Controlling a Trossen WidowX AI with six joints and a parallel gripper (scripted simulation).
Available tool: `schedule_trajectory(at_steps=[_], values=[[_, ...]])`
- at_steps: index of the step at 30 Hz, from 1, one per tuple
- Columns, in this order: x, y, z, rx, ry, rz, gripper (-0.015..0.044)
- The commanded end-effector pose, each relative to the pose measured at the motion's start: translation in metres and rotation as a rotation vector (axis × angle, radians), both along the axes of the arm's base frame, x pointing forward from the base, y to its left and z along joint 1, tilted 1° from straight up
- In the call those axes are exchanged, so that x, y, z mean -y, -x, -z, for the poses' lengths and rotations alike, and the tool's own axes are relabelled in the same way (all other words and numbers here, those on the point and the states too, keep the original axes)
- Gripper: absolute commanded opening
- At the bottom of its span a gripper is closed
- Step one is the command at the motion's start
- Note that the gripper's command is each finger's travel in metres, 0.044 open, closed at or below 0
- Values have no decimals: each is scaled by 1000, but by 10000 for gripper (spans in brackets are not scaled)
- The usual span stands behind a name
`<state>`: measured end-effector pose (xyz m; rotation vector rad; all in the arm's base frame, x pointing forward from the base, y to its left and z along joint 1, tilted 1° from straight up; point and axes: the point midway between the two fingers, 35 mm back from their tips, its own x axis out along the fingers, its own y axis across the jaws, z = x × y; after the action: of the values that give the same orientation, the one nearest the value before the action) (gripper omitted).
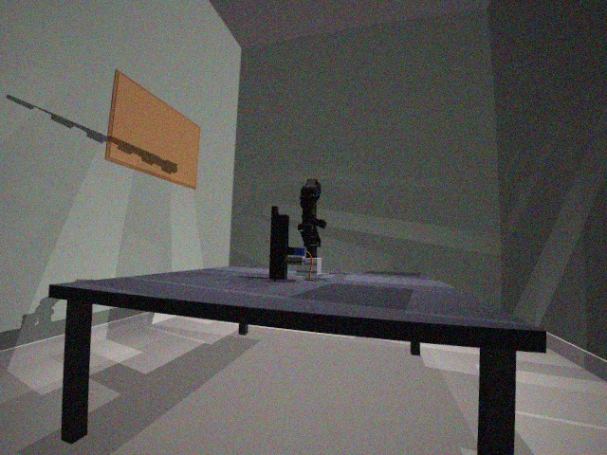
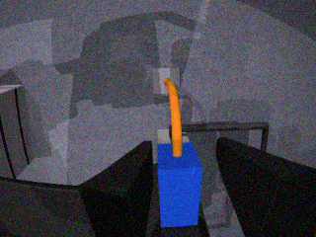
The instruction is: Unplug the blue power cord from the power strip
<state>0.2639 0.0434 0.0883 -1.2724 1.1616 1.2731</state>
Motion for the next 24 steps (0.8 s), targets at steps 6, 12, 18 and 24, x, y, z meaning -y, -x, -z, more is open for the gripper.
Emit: schedule_trajectory(at_steps=[6,12,18,24], values=[[15,-1,0,-3,0,-4,160],[25,-1,0,-3,1,-4,160],[27,-1,2,-3,1,-4,160],[27,-1,10,-3,1,-4,160]])
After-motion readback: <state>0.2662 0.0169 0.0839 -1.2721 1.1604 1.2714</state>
